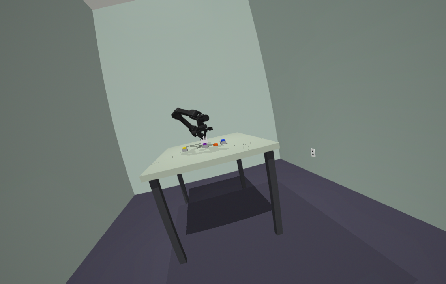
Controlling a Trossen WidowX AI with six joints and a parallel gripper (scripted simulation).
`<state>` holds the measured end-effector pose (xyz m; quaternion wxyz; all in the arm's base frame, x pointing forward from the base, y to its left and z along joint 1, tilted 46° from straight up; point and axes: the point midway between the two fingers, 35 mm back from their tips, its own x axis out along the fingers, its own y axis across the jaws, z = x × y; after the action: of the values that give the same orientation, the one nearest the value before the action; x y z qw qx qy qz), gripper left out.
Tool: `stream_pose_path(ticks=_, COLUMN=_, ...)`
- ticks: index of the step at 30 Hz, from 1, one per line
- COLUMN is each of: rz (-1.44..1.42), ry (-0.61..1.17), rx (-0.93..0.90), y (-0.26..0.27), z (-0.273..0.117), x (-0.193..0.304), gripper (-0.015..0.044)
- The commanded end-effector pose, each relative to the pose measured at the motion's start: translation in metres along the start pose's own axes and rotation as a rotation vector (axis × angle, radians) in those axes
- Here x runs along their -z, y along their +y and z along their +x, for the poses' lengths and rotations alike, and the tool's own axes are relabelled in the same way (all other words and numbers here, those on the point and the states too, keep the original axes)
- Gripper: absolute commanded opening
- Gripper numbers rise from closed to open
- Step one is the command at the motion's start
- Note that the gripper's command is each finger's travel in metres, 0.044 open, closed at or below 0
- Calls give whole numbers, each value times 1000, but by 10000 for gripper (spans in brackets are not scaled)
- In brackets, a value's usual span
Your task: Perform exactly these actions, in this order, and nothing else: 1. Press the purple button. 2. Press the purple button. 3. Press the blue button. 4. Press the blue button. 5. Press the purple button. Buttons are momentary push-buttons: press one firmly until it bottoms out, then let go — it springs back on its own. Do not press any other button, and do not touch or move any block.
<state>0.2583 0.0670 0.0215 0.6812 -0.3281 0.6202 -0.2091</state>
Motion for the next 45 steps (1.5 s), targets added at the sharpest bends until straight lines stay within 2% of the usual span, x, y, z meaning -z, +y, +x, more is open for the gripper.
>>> stream_pose_path(ticks=1, rz=-4, ry=3, rx=5, y=-1, z=3, x=1, gripper=20)
stream_pose_path(ticks=10, rz=-4, ry=3, rx=5, y=-1, z=4, x=1, gripper=20)
stream_pose_path(ticks=30, rz=-3, ry=3, rx=6, y=-1, z=36, x=1, gripper=20)
stream_pose_path(ticks=45, rz=-3, ry=3, rx=6, y=-2, z=37, x=1, gripper=20)
